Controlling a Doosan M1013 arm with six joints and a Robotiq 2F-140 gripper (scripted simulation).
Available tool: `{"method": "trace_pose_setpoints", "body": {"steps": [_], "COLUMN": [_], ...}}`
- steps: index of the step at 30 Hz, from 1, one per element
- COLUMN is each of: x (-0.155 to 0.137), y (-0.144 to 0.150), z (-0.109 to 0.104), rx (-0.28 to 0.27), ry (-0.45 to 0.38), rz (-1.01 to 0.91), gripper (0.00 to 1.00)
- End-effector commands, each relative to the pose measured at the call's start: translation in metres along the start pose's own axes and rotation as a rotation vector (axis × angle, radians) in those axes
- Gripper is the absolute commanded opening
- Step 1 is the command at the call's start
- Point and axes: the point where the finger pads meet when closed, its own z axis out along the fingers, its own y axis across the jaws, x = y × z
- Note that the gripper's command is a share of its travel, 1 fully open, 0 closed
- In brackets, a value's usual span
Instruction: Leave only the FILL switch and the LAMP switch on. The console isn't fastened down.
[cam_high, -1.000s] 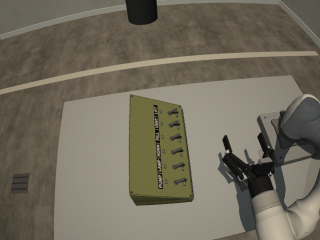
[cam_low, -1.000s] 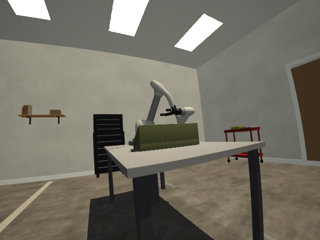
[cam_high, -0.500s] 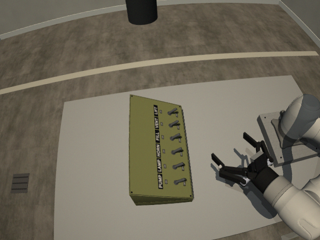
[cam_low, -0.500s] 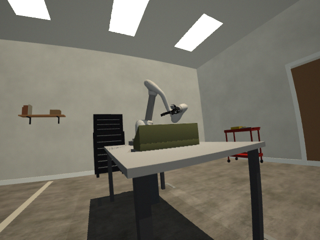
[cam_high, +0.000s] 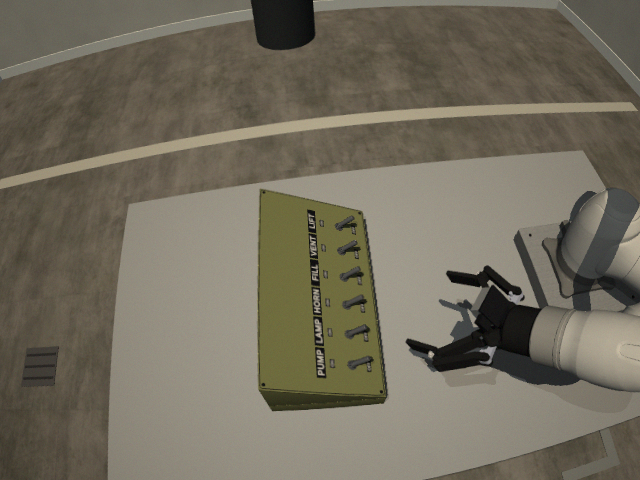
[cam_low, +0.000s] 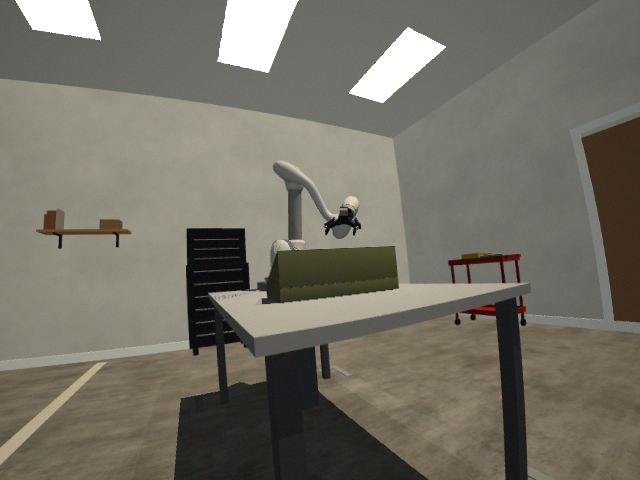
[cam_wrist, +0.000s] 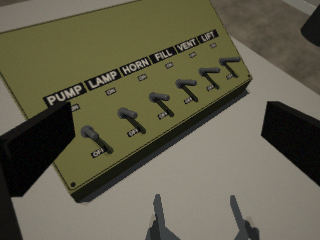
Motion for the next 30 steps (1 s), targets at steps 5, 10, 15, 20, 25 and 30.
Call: {"method": "trace_pose_setpoints", "body": {"steps": [5, 10, 15, 20, 25, 30], "x": [-0.002, 0.000, -0.003, -0.003, -0.003, -0.002], "y": [-0.023, -0.038, -0.050, -0.057, -0.064, -0.066], "z": [0.023, 0.034, 0.047, 0.053, 0.058, 0.060], "rx": [0.198, 0.306, 0.405, 0.458, 0.512, 0.532], "ry": [-0.164, -0.254, -0.339, -0.379, -0.417, -0.428], "rz": [-0.152, -0.239, -0.326, -0.369, -0.410, -0.423], "gripper": [1.00, 1.00, 1.00, 1.00, 1.00, 1.00]}}
